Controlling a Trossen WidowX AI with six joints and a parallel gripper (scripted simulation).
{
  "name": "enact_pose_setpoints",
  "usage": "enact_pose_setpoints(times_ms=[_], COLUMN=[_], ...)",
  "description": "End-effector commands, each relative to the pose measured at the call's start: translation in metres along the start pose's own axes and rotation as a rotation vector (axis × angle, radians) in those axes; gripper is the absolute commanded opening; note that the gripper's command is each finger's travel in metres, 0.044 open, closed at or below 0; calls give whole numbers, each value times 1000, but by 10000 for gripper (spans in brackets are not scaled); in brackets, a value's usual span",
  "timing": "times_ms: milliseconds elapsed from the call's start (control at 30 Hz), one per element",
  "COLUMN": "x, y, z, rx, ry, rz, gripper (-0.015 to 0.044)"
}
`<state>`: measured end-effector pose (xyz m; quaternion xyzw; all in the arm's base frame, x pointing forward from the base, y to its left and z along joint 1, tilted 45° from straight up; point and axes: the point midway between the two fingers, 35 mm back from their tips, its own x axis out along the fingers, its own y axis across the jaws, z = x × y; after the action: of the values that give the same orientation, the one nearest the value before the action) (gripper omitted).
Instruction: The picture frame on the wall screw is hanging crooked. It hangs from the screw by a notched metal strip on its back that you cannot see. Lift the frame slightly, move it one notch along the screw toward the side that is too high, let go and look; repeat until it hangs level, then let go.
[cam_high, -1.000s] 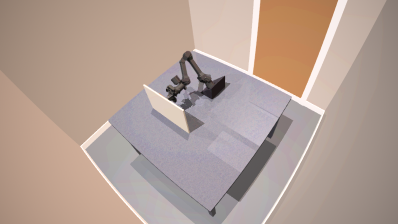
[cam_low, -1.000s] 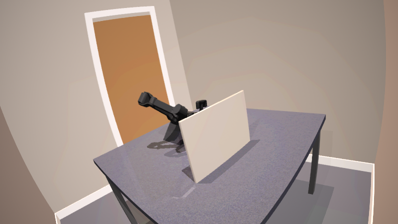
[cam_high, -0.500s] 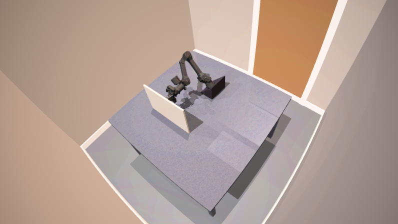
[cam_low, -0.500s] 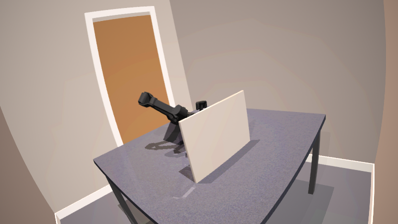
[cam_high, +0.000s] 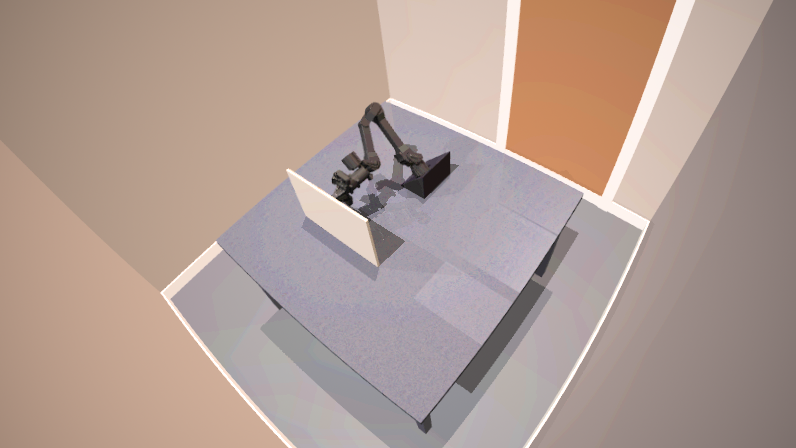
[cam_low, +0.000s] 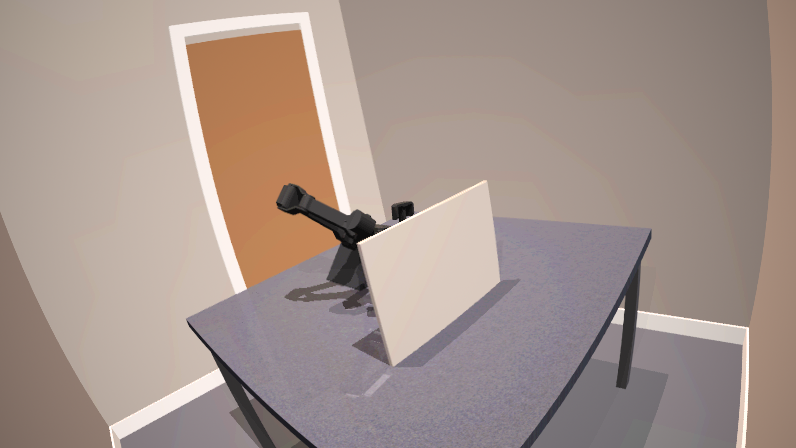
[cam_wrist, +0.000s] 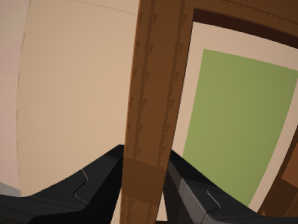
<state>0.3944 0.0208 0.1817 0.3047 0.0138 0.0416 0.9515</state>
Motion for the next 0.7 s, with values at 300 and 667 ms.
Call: enact_pose_setpoints(times_ms=[300, 667], x=[0, 0], y=[-1, -2], z=[0, 0], rx=[60, 120], ry=[1, 1], rz=[0, 0], gripper=[0, 0])
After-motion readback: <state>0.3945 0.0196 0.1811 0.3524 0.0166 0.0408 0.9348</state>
